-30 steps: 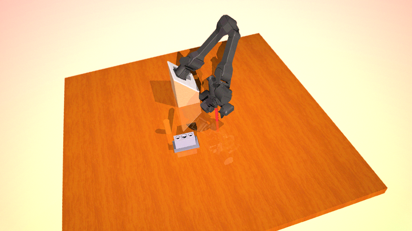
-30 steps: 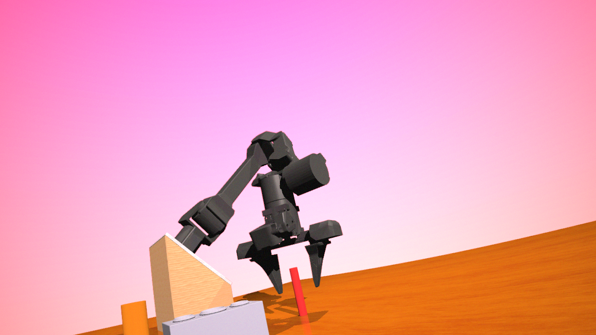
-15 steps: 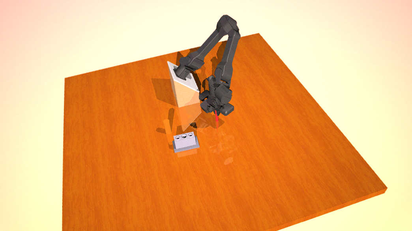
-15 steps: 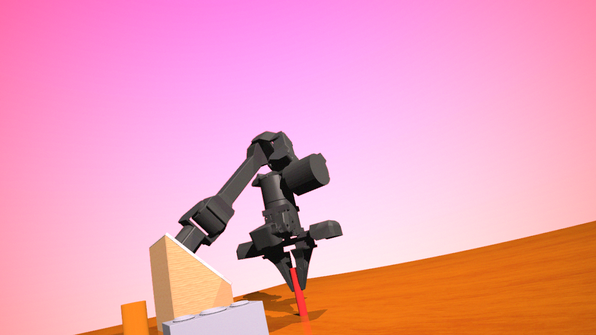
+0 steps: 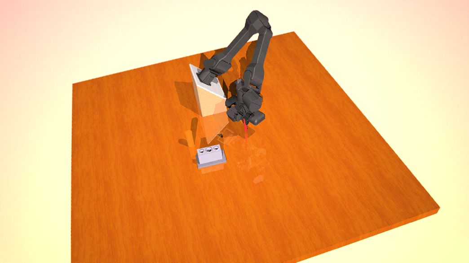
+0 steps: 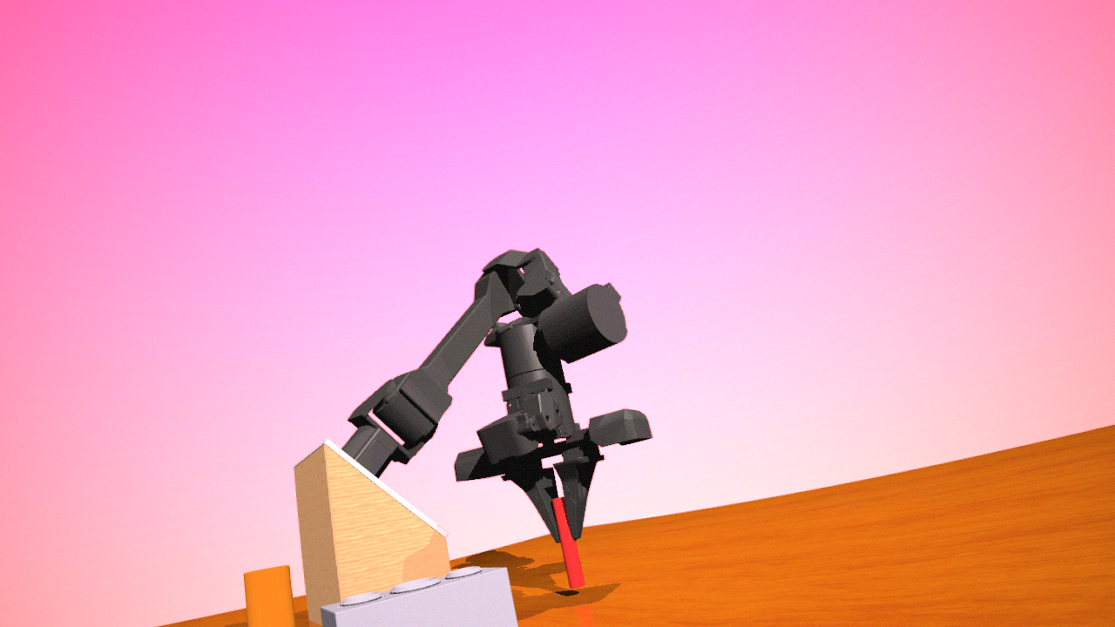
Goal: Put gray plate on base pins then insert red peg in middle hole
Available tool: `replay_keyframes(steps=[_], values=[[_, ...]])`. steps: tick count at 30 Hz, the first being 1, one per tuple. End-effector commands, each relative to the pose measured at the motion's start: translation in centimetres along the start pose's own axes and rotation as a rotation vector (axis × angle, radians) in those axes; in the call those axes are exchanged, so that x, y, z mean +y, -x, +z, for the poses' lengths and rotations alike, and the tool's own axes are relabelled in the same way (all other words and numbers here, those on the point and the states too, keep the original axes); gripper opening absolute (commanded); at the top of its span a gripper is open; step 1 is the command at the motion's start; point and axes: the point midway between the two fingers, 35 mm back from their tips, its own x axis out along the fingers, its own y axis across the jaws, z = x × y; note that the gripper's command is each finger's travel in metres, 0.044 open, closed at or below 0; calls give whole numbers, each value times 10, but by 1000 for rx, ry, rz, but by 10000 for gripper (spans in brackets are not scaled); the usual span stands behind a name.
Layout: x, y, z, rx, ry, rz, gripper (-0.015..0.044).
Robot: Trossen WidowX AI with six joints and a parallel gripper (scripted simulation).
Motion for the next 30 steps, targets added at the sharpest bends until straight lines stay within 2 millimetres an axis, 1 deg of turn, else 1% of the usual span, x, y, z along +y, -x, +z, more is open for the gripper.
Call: replay_keyframes(steps=[1, 21, 22, 30], values=[[3, 13, 3, -11, 9, 2, 0], [5, 76, 9, -13, 9, 0, 0], [5, 63, 9, -10, 1, 0, 0], [13, 65, 28, -15, 2, -1, 0]])
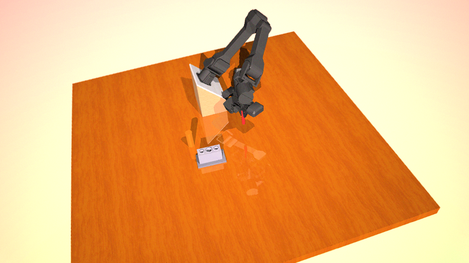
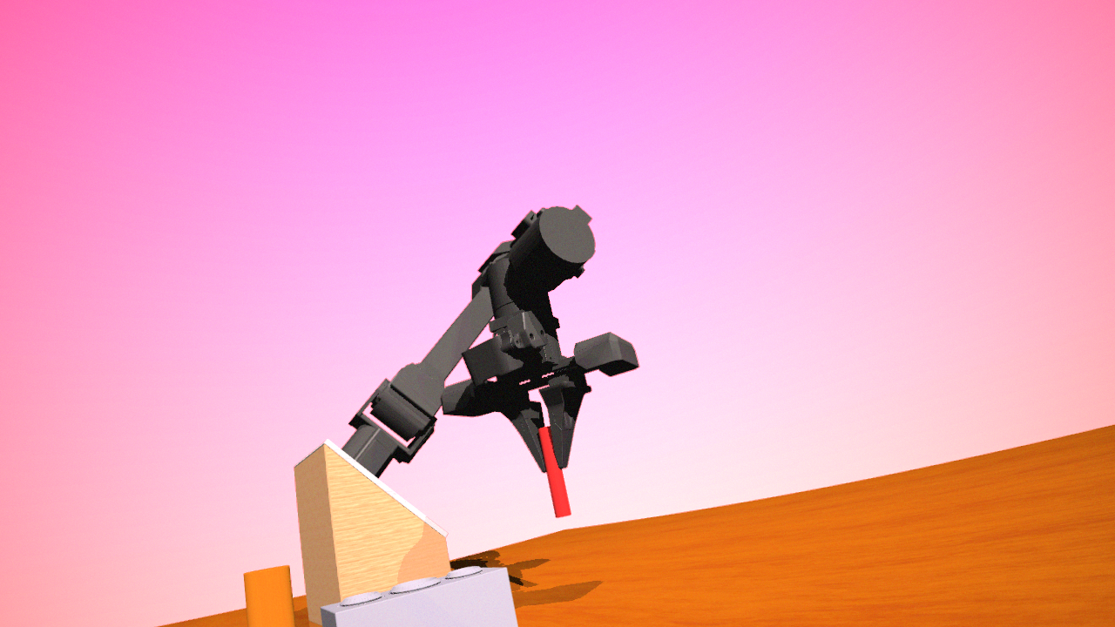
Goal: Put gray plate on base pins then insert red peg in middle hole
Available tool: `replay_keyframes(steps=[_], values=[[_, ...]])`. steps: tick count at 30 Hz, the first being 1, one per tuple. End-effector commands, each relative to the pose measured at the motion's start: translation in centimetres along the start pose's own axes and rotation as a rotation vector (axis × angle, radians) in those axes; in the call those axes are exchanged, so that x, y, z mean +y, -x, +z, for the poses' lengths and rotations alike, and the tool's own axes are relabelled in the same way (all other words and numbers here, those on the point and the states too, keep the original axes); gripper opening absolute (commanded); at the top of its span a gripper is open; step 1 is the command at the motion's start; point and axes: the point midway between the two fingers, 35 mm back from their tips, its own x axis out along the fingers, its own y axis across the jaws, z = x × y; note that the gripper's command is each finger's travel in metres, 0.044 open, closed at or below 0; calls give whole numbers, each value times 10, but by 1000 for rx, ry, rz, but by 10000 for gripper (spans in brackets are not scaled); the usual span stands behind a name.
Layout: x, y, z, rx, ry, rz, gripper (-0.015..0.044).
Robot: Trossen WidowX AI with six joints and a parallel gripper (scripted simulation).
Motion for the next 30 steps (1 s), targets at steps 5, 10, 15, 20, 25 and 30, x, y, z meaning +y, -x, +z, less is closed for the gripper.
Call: replay_keyframes(steps=[5, 10, 15, 20, 25, 30], values=[[8, 3, 24, -10, 4, -3, 0], [12, 4, 38, -14, 3, -3, 0], [15, 5, 53, -16, 4, -3, 0], [17, 6, 68, -17, 5, -3, 0], [18, 7, 83, -18, 6, -4, 0], [18, 7, 99, -18, 7, -4, 0]])
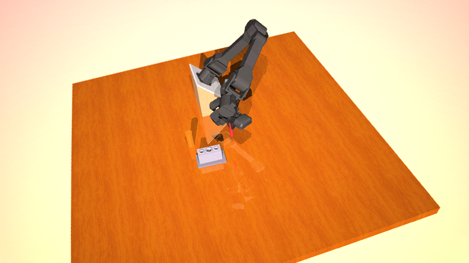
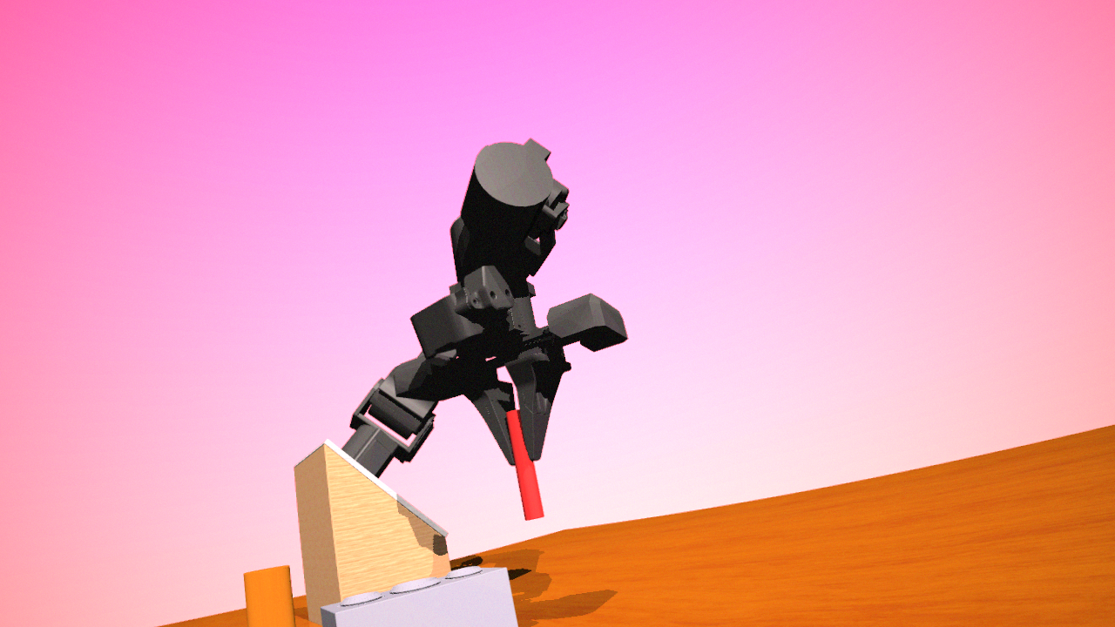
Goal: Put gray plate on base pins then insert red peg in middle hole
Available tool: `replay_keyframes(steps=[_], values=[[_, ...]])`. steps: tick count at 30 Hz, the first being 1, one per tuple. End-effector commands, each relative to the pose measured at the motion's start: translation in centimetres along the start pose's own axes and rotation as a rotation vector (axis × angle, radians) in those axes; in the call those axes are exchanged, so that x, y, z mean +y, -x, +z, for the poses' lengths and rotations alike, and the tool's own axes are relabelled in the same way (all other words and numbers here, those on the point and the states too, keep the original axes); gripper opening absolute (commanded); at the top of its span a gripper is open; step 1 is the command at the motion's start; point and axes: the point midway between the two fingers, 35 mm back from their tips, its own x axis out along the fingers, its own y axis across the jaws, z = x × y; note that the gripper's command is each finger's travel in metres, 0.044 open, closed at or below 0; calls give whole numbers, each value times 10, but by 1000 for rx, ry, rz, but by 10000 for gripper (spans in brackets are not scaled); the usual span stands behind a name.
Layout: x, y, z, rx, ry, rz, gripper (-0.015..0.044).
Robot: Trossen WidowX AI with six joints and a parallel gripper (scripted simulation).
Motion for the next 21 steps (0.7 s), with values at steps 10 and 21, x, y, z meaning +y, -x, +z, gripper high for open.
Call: replay_keyframes(steps=[10, 21], values=[[-3, -1, 44, -2, 8, -4, 0], [-11, -3, 79, 2, 11, -2, 0]])
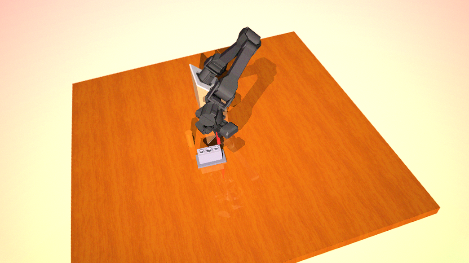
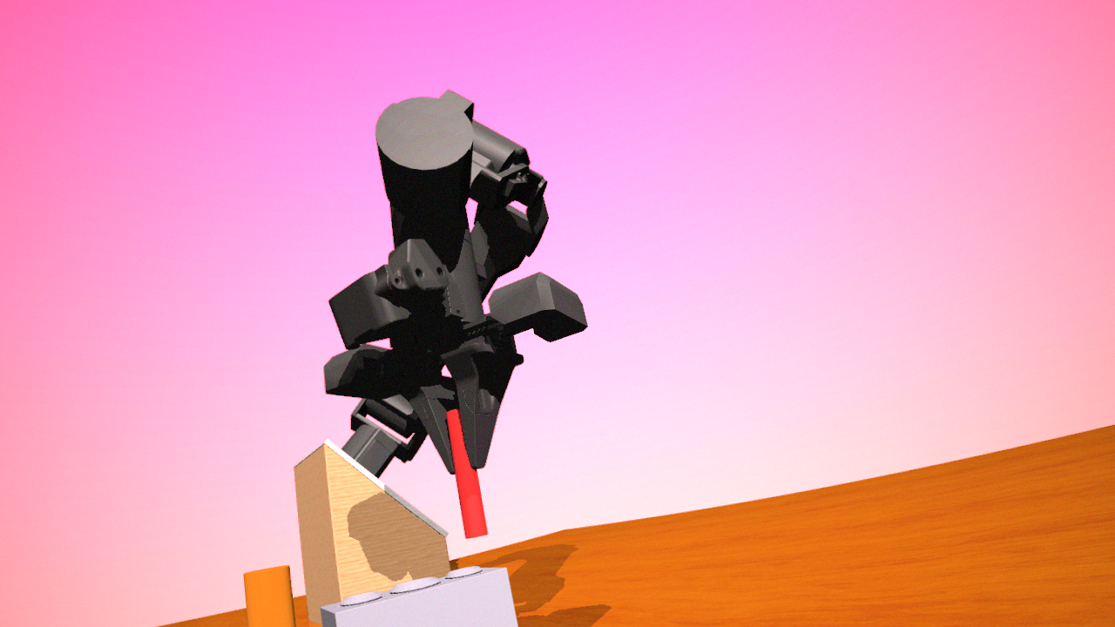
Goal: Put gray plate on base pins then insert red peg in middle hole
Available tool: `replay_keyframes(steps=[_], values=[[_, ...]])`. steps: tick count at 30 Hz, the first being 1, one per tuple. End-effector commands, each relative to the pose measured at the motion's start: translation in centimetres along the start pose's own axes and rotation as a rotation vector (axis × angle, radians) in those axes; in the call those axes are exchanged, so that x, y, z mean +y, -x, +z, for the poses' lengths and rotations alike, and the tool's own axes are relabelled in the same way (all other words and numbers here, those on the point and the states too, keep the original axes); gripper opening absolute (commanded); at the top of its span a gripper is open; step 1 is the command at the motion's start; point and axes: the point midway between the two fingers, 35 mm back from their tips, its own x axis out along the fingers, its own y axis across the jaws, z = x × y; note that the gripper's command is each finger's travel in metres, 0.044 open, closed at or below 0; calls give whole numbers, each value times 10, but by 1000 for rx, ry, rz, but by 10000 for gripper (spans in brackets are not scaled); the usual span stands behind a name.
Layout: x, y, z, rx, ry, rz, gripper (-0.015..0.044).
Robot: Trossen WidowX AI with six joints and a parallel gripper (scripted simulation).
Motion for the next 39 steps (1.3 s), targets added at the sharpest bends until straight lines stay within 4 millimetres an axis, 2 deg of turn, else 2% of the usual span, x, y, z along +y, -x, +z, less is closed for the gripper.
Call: replay_keyframes(steps=[1, 11, 39], values=[[-5, -1, 16, -1, 6, -4, 0], [-16, -4, 45, 5, 10, -1, 0], [-15, -4, 45, 6, 7, 2, 0]])
